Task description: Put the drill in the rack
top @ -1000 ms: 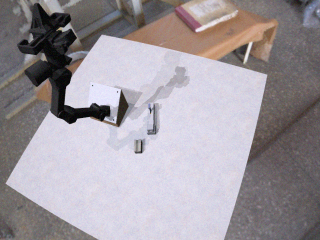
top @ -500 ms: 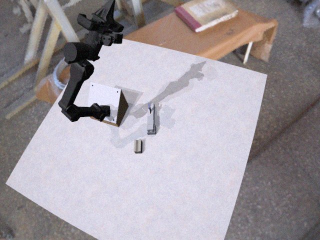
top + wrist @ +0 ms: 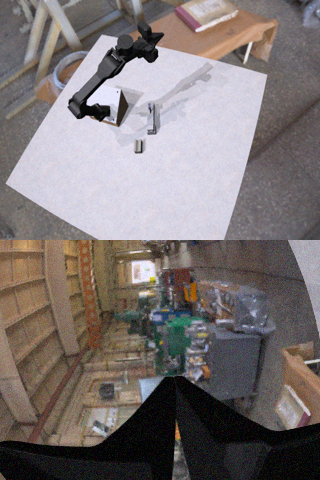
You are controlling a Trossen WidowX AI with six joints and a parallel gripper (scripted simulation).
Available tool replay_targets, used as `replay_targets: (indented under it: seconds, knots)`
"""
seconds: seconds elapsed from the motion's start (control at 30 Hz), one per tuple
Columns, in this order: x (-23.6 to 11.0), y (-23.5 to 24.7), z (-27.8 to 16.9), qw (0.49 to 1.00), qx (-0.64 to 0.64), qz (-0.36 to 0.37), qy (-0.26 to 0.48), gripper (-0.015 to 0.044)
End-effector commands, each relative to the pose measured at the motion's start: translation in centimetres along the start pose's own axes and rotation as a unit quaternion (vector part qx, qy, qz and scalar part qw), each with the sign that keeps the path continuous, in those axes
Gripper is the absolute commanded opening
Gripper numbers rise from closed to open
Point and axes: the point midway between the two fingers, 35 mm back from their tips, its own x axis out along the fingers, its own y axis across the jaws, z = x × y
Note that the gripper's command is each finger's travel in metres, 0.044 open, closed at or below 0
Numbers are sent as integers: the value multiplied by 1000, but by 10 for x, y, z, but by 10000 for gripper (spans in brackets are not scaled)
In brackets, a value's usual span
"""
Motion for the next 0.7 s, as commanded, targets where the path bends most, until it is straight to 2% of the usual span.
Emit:
replay_targets:
  seconds: [0.0, 0.17, 0.33, 0.53, 0.67]
  knots:
    - [19, -67, 2, 993, -52, -108, 2, 0]
    - [24, -155, 5, 960, -124, -248, 23, 0]
    - [10, -236, 7, 903, -193, -378, 70, 0]
    - [-33, -327, 5, 791, -278, -517, 172, 0]
    - [-73, -375, 5, 696, -318, -591, 255, 0]
